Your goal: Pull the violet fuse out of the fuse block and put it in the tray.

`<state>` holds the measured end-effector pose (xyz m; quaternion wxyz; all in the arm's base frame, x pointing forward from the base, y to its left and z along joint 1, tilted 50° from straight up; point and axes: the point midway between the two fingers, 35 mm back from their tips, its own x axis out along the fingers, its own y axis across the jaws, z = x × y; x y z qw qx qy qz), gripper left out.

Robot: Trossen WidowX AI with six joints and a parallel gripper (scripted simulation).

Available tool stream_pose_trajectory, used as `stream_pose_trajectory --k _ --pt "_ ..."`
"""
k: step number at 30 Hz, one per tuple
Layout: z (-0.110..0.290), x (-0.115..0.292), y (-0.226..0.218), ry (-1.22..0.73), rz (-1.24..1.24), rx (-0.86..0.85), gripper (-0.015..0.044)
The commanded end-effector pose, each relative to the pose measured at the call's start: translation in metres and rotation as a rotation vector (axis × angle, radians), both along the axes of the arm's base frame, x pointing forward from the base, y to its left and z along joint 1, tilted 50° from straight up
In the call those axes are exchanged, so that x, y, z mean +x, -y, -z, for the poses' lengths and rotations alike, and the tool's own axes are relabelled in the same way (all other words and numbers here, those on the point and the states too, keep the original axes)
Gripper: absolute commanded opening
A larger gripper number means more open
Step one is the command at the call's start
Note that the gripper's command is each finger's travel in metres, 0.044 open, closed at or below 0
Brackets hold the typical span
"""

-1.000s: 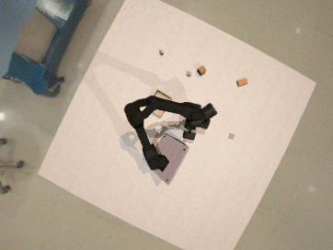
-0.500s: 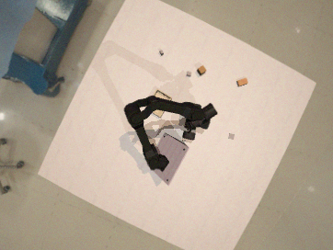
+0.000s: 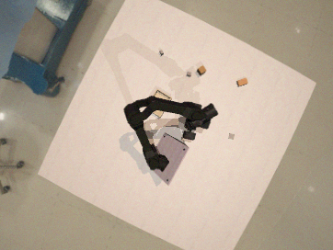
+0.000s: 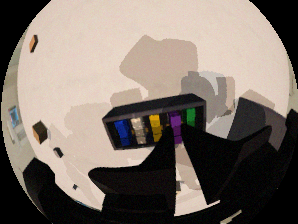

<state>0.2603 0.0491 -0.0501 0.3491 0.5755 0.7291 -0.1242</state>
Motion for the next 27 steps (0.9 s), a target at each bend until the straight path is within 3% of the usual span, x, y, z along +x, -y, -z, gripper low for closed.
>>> stream_pose_trajectory --k 1,27 --pt "-0.0015 0.0006 0.0023 0.004 -0.002 -0.002 0.0" --pt "-0.0096 0.0019 0.0119 0.004 0.0 -0.002 0.0"
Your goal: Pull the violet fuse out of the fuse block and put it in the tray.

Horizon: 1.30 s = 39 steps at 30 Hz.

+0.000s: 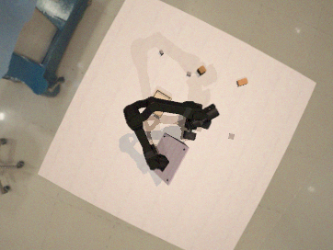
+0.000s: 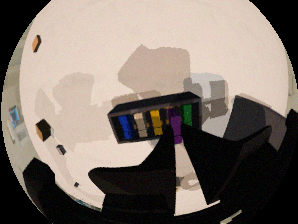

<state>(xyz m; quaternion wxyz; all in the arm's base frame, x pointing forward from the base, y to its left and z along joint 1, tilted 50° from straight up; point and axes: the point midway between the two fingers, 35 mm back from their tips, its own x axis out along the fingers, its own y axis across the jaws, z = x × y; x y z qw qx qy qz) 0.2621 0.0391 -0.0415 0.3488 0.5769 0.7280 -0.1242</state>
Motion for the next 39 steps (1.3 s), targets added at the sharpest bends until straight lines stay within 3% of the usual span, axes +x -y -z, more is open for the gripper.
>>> stream_pose_trajectory --k 1,39 --pt "-0.001 0.0 0.002 0.003 -0.004 -0.003 0.0" --pt "-0.023 0.003 0.027 0.002 -0.002 -0.002 0.0"
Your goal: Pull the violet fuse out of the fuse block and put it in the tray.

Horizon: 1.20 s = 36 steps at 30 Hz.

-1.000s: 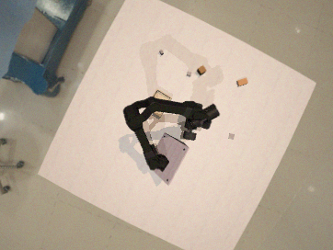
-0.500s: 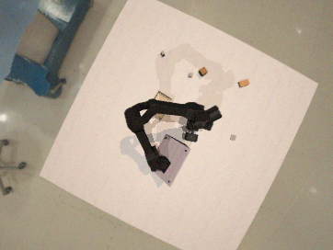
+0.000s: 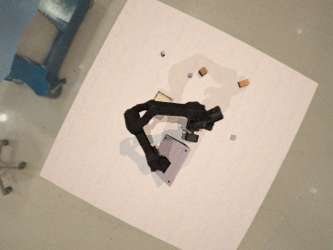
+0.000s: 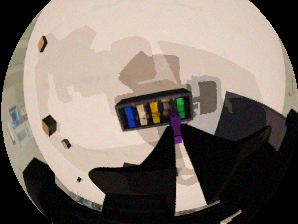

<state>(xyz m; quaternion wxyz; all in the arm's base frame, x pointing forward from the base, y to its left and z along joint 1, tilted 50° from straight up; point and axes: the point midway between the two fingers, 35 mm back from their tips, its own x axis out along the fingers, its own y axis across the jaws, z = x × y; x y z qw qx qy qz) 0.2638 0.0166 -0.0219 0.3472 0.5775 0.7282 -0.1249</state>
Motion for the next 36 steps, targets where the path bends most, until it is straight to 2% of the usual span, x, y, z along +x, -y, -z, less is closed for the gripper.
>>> stream_pose_trajectory --k 1,6,20,36 --pt "-0.004 0.001 0.005 0.005 -0.003 -0.003 0.0" --pt "-0.011 0.004 0.0 0.005 -0.002 -0.009 0.0" --pt "-0.081 0.018 -0.06 0.008 0.004 -0.031 0.0" --pt "-0.162 -0.006 -0.13 0.004 -0.003 0.003 0.0"
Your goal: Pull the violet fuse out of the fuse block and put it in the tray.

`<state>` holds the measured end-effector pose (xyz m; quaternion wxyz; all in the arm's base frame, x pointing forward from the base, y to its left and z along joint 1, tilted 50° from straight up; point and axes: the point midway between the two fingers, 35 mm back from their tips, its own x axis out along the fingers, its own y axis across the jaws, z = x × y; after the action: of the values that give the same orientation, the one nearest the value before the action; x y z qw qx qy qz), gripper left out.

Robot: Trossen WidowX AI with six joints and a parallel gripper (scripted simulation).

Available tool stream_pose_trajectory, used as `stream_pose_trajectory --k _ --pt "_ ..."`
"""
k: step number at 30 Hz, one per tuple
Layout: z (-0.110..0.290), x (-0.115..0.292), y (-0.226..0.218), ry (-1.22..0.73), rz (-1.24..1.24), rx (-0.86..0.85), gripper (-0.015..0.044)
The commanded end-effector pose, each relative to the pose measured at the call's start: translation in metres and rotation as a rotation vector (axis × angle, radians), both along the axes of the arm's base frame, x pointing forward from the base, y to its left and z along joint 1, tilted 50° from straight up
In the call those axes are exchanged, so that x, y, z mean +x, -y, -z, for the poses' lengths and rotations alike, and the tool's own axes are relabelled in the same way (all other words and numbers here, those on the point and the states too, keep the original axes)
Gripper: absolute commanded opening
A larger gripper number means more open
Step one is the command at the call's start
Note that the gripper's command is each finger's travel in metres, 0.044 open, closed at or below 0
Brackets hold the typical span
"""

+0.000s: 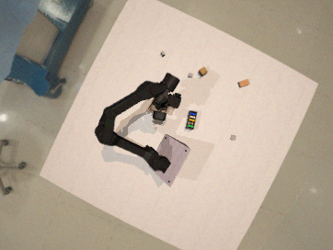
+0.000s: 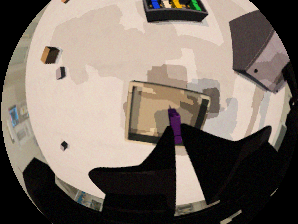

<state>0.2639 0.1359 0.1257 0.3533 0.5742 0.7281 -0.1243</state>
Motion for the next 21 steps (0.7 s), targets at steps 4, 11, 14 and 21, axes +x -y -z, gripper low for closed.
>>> stream_pose_trajectory --k 4,11,14,21 --pt "-0.016 -0.007 -0.011 -0.005 0.003 0.012 0.0" --pt "-0.01 -0.007 -0.018 -0.005 0.003 0.012 0.0" --pt "-0.007 -0.007 -0.021 -0.004 0.003 0.011 0.0" --pt "0.001 -0.008 -0.03 -0.004 0.003 0.012 0.0"
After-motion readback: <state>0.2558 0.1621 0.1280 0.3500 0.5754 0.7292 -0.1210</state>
